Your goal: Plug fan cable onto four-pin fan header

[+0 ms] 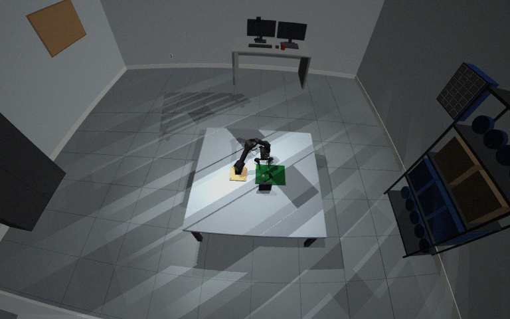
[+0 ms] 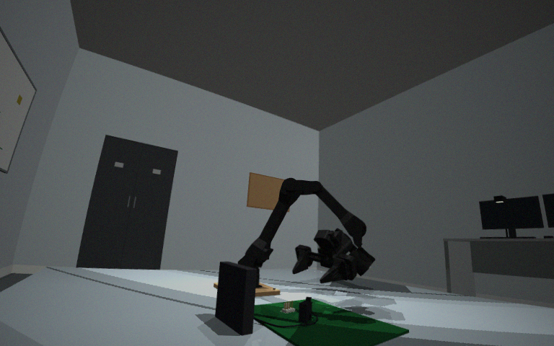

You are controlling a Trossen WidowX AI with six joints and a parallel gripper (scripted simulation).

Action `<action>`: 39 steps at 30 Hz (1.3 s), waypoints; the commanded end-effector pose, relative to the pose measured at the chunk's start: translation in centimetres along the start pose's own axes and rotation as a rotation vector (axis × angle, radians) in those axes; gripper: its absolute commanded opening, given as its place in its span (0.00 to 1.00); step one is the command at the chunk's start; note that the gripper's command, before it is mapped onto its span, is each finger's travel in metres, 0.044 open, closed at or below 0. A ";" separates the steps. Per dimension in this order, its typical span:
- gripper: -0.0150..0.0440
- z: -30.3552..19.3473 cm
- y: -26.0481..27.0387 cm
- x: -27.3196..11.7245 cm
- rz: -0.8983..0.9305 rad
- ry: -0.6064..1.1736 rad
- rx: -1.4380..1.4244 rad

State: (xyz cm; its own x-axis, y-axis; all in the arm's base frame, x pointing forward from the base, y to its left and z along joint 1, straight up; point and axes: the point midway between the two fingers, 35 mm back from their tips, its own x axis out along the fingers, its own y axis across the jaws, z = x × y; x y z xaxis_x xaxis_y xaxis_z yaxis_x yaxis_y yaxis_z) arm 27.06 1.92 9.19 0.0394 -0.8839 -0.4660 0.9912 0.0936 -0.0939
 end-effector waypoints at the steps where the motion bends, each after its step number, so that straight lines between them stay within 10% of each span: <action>1: 1.00 0.2 -0.2 0.3 -0.057 0.106 -0.010; 39: 1.00 4.1 1.4 -1.1 0.051 0.952 -0.072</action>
State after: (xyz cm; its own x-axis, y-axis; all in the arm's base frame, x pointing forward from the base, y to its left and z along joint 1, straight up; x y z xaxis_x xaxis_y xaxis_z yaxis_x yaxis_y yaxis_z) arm 28.36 1.09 12.30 -0.1109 -0.2144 -0.9704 0.9793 0.1425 -0.1435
